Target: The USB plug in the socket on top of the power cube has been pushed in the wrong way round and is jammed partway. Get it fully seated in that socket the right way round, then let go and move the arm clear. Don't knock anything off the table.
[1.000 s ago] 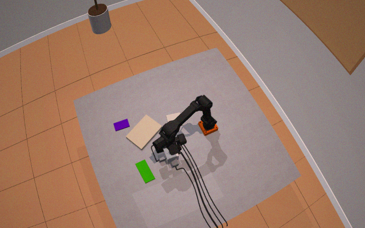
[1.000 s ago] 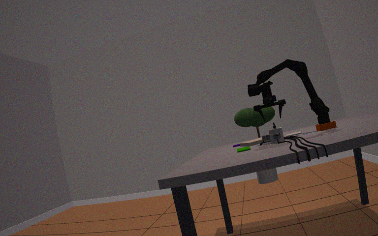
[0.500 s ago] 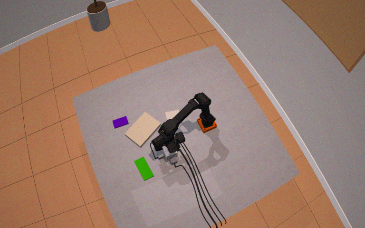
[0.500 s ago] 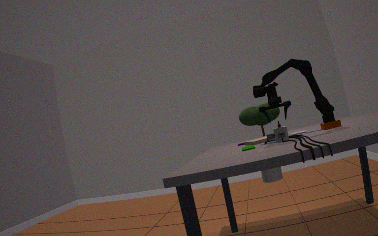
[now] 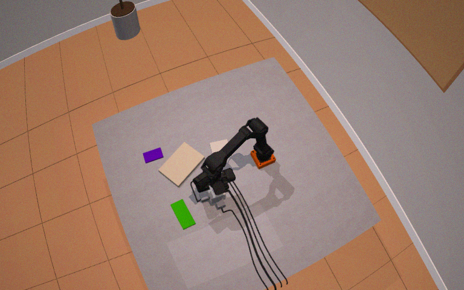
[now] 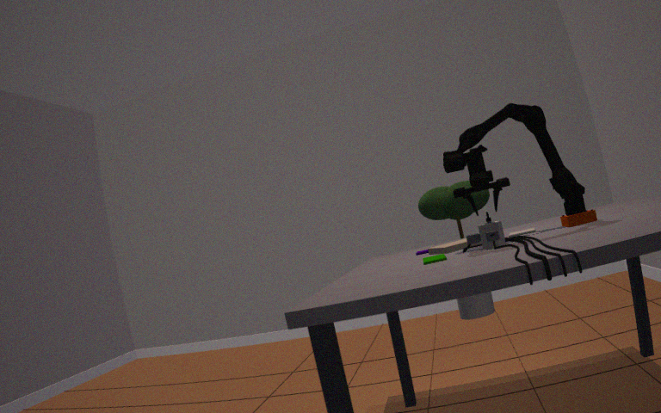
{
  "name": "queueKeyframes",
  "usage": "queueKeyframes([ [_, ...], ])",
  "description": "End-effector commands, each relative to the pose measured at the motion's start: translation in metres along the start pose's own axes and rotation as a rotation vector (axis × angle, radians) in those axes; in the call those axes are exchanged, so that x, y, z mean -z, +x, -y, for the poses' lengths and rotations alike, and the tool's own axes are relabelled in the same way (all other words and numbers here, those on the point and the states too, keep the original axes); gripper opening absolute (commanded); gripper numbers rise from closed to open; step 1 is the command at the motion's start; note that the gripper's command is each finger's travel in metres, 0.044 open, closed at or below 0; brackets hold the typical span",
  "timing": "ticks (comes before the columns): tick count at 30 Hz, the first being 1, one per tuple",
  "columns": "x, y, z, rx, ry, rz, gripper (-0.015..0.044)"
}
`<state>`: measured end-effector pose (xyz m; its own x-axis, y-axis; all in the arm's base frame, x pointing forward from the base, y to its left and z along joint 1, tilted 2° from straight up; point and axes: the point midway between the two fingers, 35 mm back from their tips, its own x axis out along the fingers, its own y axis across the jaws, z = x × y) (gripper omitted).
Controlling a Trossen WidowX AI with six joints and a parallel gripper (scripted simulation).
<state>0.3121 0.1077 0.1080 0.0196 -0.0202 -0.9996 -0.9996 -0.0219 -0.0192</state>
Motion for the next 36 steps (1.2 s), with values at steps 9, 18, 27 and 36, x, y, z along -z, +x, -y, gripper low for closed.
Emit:
queueKeyframes([
  [9,-0.0001,-0.0003,0.0001,0.0,0.0,0.0,0.0013],
  [18,-0.0001,-0.0003,0.0001,0.0,0.0,0.0,0.0],
  [27,0.0,0.0,-0.0001,-0.001,0.0,0.0,0.0],
  [36,0.0,-0.0057,-0.0001,-0.001,0.0,0.0,0.0],
])
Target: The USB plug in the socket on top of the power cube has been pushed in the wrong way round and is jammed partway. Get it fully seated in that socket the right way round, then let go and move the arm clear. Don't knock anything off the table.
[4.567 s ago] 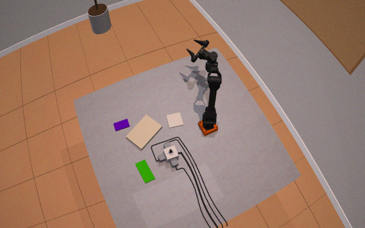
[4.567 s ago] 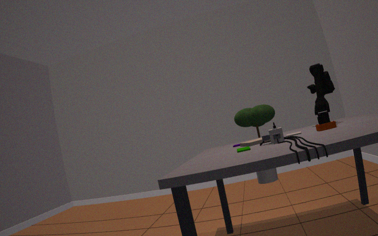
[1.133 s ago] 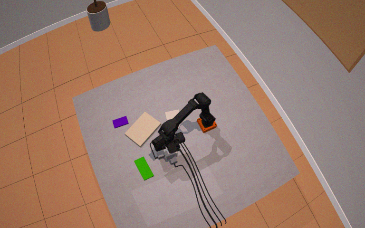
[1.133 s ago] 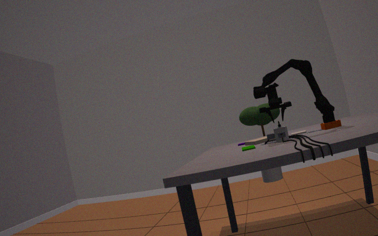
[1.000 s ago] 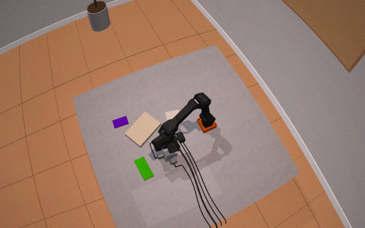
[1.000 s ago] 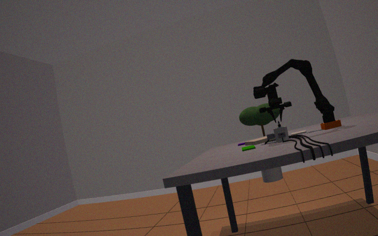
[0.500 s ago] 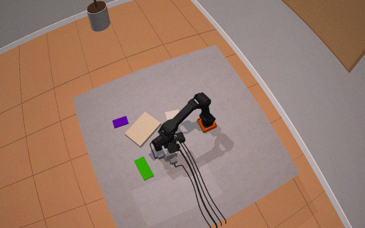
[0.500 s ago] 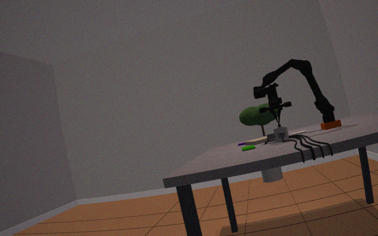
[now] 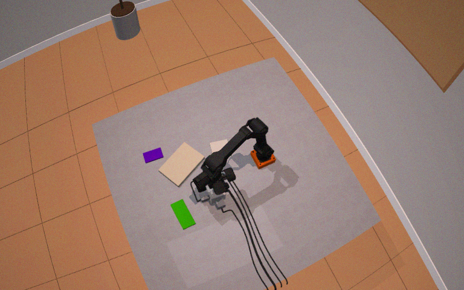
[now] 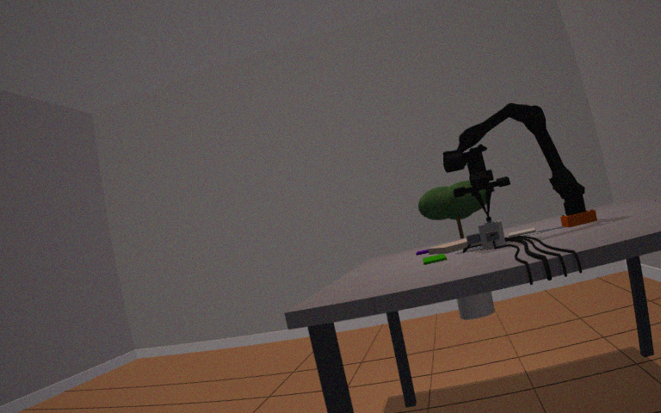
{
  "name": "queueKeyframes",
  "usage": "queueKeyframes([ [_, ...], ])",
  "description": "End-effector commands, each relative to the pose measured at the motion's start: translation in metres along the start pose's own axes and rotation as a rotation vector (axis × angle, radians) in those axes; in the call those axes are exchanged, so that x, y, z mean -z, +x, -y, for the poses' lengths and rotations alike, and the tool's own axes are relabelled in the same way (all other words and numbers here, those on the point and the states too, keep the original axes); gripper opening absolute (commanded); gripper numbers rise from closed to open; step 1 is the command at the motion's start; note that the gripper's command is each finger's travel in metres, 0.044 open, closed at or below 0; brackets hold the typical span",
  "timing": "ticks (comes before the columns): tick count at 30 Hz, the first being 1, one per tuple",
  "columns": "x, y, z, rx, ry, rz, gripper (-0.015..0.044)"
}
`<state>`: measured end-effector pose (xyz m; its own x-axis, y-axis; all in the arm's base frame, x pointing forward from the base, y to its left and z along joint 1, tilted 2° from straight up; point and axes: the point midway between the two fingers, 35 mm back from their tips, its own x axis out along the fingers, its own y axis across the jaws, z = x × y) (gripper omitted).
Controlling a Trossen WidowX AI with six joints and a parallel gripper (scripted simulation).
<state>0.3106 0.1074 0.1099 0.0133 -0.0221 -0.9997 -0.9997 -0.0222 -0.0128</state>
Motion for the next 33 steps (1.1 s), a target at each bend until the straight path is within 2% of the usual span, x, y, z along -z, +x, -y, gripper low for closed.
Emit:
queueKeyframes([
  [1,0.0,-0.004,0.001,0.006,0.001,0.002,0.0],
  [33,0.0,-0.026,0.001,0.006,0.001,0.002,0.0],
])
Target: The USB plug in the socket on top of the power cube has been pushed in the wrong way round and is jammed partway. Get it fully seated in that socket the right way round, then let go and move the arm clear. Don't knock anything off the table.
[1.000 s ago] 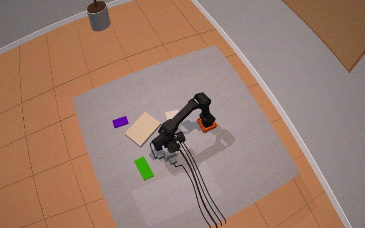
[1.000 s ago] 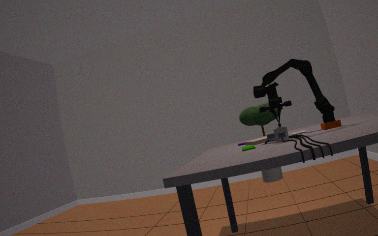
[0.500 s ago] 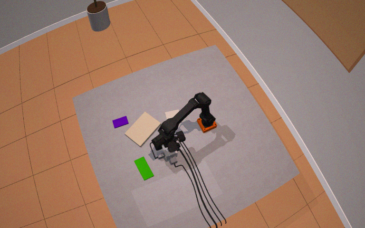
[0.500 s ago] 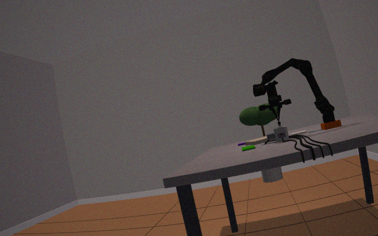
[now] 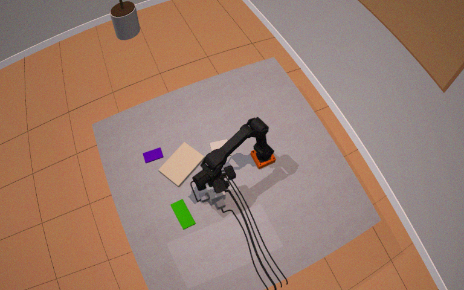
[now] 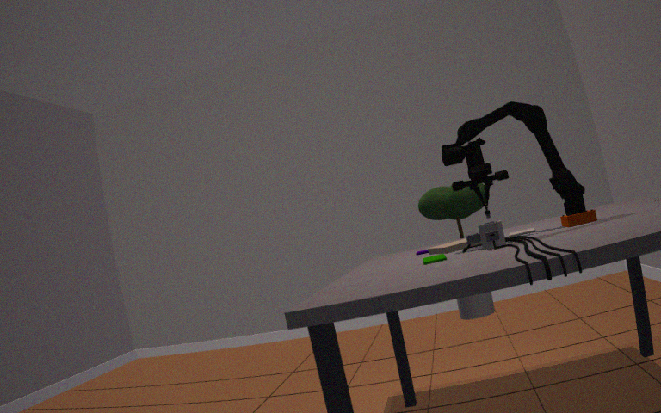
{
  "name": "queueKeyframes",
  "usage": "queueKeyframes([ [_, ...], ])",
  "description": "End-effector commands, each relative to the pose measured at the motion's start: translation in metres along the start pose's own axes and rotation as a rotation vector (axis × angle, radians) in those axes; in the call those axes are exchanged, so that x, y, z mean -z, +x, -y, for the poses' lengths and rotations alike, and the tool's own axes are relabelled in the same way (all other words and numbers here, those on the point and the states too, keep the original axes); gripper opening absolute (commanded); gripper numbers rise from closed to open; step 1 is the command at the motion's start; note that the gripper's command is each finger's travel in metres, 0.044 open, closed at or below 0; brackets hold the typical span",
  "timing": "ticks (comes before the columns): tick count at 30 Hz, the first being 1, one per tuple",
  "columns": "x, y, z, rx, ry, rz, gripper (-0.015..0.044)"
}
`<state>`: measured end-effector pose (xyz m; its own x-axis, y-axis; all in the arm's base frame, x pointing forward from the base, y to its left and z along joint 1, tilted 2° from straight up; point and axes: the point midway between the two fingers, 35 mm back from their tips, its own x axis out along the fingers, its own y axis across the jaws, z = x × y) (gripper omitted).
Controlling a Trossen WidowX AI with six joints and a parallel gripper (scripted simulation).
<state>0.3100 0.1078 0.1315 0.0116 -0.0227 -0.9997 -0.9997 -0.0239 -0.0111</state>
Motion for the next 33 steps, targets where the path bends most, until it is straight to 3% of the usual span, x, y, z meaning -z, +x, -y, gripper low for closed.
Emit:
queueKeyframes([
  [1,-0.0005,-0.0048,0.0015,0.007,0.002,0.003,0.0],
  [12,-0.0002,-0.0042,0.0005,0.002,0.066,0.001,0.0],
  [33,-0.0001,-0.0036,0.0002,0.001,0.615,0.001,0.0],
])
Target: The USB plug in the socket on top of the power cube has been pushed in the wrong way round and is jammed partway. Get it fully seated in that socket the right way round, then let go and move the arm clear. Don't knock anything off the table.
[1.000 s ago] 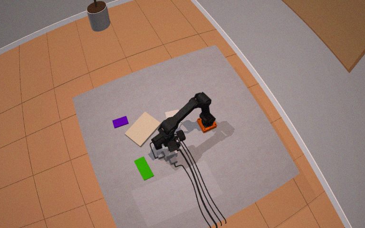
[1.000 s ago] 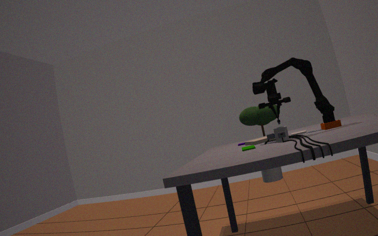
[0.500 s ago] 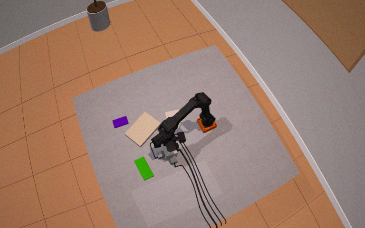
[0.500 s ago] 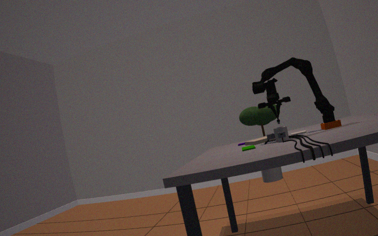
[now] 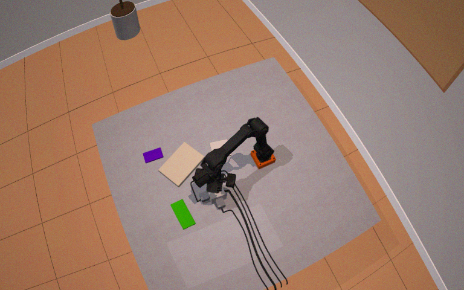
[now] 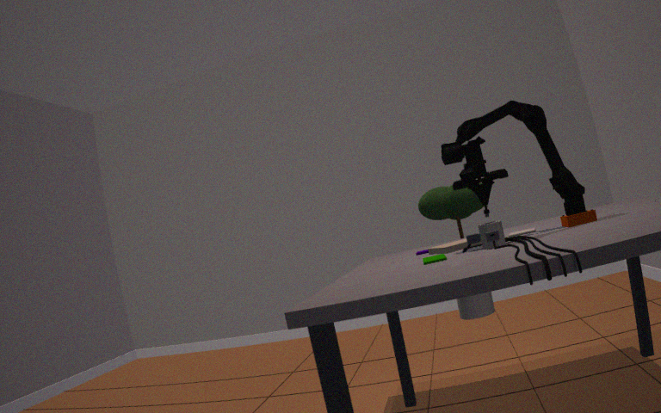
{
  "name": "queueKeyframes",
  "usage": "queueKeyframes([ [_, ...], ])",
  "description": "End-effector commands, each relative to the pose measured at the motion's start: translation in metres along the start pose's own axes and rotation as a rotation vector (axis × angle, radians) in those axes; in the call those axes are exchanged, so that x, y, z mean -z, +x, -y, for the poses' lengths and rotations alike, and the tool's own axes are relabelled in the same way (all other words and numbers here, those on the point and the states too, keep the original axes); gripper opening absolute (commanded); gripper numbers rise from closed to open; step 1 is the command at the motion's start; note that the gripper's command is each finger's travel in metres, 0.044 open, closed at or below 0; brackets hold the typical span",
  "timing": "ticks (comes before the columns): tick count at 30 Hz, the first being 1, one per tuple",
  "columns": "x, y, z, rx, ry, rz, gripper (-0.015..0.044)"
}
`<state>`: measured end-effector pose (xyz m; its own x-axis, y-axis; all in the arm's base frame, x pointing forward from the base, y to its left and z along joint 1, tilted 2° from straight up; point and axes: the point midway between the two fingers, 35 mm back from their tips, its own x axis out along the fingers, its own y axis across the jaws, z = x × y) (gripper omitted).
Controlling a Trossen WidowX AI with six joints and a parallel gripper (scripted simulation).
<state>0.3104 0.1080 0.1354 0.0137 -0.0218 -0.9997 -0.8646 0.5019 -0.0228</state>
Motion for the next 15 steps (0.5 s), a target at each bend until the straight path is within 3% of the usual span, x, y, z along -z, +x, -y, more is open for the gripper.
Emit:
queueKeyframes([
  [1,0.0002,0.0003,-0.0002,-0.001,0.091,-0.001,0.0],
  [15,0.0002,0.0003,-0.0002,0.0,0.458,-0.001,0.0],
])
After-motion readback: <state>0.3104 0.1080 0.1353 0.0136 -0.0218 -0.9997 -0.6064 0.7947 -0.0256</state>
